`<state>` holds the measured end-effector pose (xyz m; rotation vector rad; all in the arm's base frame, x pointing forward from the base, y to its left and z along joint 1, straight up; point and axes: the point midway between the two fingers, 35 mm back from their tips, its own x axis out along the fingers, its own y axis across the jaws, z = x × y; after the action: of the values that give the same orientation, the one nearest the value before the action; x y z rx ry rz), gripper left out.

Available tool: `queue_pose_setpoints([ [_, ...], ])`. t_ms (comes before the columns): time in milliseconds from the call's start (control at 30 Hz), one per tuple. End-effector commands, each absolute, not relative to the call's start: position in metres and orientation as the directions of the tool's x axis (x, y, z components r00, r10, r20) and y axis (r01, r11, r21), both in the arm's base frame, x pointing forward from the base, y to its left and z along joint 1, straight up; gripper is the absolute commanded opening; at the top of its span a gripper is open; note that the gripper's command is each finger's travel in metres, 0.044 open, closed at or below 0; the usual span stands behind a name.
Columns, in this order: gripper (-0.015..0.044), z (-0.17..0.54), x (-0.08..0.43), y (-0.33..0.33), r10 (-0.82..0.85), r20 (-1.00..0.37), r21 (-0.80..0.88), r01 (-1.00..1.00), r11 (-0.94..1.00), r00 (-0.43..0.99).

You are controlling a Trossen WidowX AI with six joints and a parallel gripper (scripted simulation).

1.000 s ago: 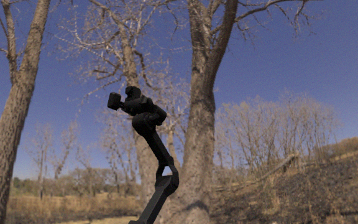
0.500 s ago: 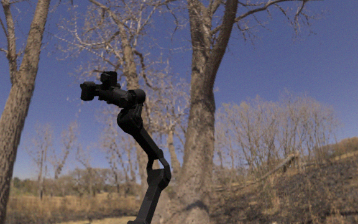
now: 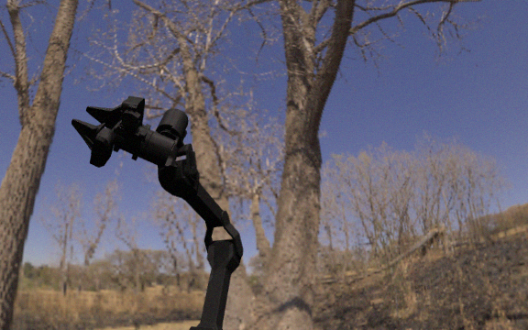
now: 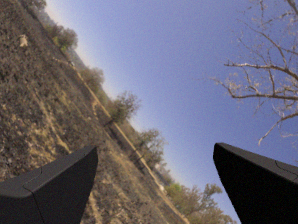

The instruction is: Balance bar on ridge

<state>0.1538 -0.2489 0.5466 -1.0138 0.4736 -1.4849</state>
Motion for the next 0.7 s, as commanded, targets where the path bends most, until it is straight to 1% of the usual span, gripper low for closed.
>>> queue_pose_setpoints([
  [0, 0.0315, 0.506, 0.204, -0.255, -0.945, 0.194, -0.857, 0.515, -0.031, 0.265],
  [167, 0.0315, 0.455, 0.249, -0.254, -0.913, 0.031, -0.899, 0.411, 0.152, 0.406],
  [333, 0.0315, 0.399, 0.285, -0.242, -0.847, -0.153, -0.900, 0.282, 0.332, 0.510],
  [467, 0.0315, 0.368, 0.300, -0.234, -0.800, -0.255, -0.876, 0.221, 0.429, 0.543],
  [667, 0.0315, 0.312, 0.320, -0.213, -0.692, -0.445, -0.807, 0.081, 0.585, 0.569],
])
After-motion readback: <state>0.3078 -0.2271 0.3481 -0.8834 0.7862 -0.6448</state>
